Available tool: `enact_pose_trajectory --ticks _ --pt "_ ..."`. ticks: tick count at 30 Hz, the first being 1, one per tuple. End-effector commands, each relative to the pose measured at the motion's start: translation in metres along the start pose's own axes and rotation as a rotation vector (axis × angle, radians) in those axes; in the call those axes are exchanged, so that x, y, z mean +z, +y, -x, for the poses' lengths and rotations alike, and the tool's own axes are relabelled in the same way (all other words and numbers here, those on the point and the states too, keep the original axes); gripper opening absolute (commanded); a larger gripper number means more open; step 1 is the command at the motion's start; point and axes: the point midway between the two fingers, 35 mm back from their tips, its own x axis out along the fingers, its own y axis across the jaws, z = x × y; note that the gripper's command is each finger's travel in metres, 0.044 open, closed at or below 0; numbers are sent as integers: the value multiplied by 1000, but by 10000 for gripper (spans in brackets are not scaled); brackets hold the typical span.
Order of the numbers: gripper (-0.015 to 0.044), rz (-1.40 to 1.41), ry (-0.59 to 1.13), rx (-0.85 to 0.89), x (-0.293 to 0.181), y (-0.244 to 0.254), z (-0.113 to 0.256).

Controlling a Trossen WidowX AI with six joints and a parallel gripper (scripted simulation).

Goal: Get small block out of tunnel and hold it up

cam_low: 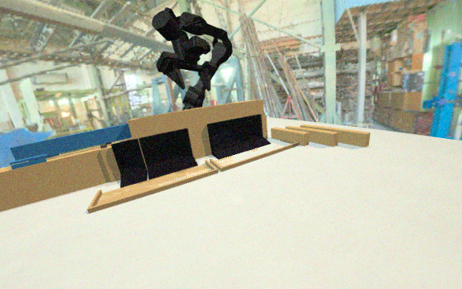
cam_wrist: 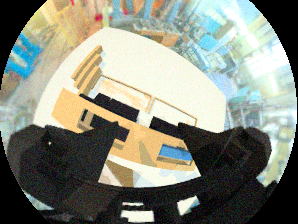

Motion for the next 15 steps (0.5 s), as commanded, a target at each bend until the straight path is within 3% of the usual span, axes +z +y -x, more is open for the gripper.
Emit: enact_pose_trajectory --ticks 1,15 --pt "440 317 91 -47 -18 -70 -1" --pt "440 883 292 -39 -81 -188 -2"
